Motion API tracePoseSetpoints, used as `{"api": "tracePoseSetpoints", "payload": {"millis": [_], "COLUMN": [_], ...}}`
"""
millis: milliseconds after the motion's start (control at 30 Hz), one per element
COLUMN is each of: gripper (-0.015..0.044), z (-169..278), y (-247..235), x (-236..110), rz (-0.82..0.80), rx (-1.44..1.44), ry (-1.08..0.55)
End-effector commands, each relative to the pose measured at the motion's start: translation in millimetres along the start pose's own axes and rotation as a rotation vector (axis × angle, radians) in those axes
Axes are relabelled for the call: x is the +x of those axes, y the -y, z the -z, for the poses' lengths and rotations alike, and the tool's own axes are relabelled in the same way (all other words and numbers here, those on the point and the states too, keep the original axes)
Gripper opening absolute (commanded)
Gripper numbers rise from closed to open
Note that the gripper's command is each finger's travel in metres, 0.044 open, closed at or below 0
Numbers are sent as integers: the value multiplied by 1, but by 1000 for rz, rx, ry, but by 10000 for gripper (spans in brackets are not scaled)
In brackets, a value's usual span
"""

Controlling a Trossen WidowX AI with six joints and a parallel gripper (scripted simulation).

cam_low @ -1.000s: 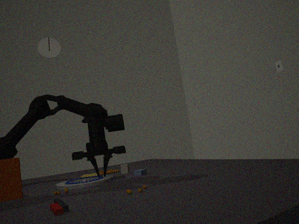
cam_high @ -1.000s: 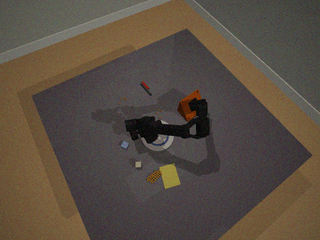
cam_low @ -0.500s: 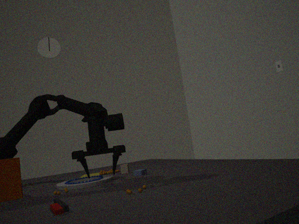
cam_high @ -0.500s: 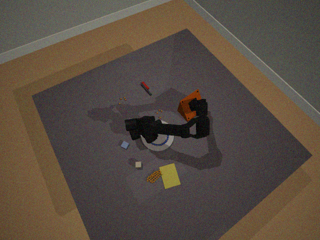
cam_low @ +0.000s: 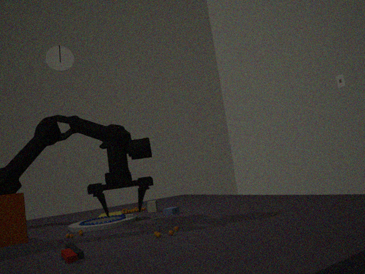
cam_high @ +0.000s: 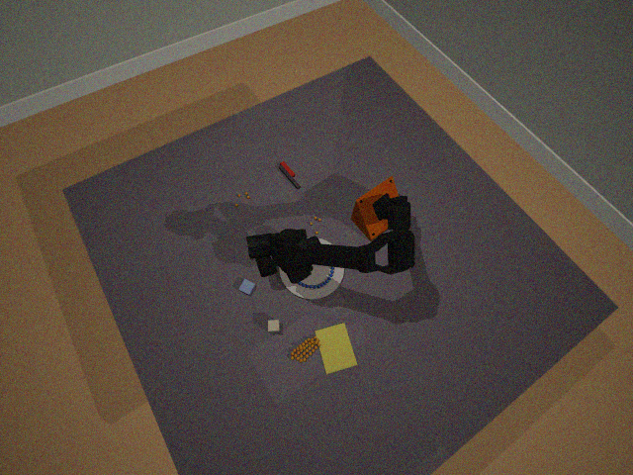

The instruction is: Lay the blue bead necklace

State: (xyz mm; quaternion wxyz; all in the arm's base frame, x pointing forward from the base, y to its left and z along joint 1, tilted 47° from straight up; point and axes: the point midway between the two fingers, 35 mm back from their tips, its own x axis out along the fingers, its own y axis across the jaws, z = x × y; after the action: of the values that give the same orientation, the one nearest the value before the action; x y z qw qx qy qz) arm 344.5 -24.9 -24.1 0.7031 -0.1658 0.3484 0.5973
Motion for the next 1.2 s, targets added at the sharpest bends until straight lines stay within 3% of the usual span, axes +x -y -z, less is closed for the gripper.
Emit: {"api": "tracePoseSetpoints", "payload": {"millis": [0,200,367,1167], "gripper": [414,256,125,120], "z": [-1,-12,-12,-12], "y": [0,-1,-1,-1], "x": [-2,-31,-32,-1], "rz": [0,0,0,0], "rx": [-7,-112,-115,-115], "ry": [-1,-1,-1,-1]}}
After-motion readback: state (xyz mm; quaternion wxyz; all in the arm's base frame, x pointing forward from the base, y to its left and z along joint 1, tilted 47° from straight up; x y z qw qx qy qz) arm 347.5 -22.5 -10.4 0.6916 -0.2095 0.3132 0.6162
